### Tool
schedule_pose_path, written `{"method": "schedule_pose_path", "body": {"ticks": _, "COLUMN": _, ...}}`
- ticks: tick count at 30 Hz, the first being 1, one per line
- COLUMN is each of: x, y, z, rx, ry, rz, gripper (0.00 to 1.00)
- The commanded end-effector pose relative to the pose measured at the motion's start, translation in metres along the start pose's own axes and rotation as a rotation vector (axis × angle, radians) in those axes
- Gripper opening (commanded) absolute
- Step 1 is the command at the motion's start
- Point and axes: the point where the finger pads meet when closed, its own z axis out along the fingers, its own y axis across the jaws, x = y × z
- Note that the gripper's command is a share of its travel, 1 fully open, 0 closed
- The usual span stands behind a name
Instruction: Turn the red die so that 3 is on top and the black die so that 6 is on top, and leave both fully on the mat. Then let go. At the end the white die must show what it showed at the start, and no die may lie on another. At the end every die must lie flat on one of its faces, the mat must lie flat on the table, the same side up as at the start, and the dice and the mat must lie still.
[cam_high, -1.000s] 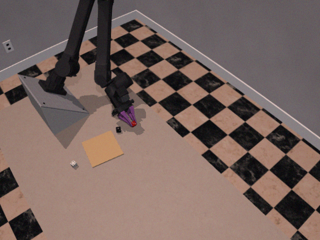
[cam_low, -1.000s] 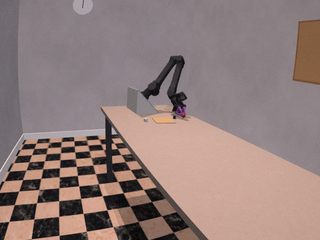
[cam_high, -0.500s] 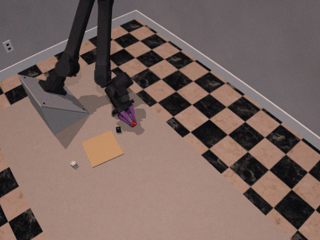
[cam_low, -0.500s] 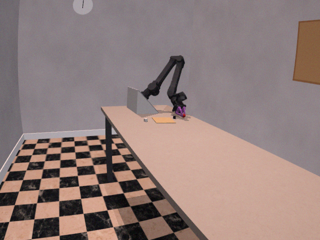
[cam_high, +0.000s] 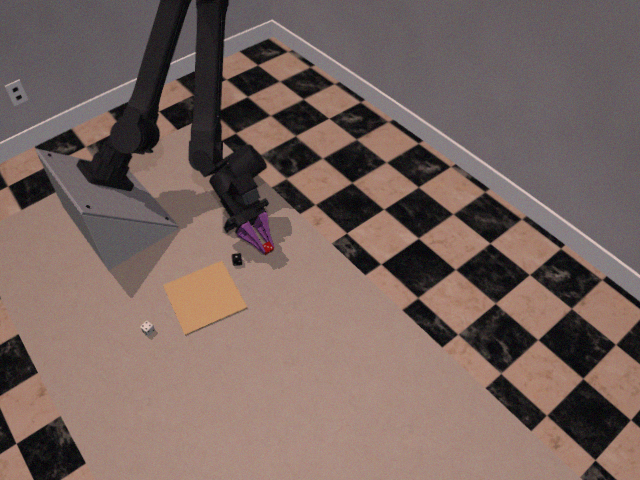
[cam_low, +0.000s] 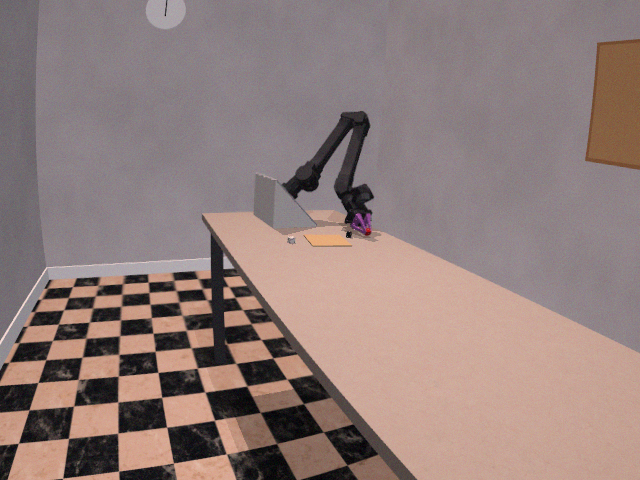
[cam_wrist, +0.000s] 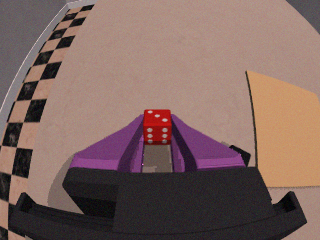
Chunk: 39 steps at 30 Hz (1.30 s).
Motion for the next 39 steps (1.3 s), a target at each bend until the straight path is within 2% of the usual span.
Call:
{"method": "schedule_pose_path", "body": {"ticks": 1, "x": -0.002, "y": 0.01, "z": 0.006, "rx": -0.026, "ry": -0.019, "rz": 0.019, "gripper": 0.15}}
{"method": "schedule_pose_path", "body": {"ticks": 5, "x": -0.001, "y": 0.01, "z": 0.007, "rx": -0.026, "ry": -0.018, "rz": 0.019, "gripper": 0.15}}
{"method": "schedule_pose_path", "body": {"ticks": 6, "x": -0.007, "y": 0.004, "z": 0.008, "rx": -0.012, "ry": -0.034, "rz": 0.027, "gripper": 0.15}}
{"method": "schedule_pose_path", "body": {"ticks": 11, "x": 0.003, "y": 0.01, "z": 0.008, "rx": -0.025, "ry": -0.017, "rz": 0.019, "gripper": 0.15}}
{"method": "schedule_pose_path", "body": {"ticks": 14, "x": 0.0, "y": 0.004, "z": 0.008, "rx": -0.013, "ry": -0.024, "rz": 0.022, "gripper": 0.15}}
{"method": "schedule_pose_path", "body": {"ticks": 39, "x": 0.001, "y": 0.004, "z": 0.008, "rx": -0.014, "ry": -0.021, "rz": 0.022, "gripper": 0.15}}
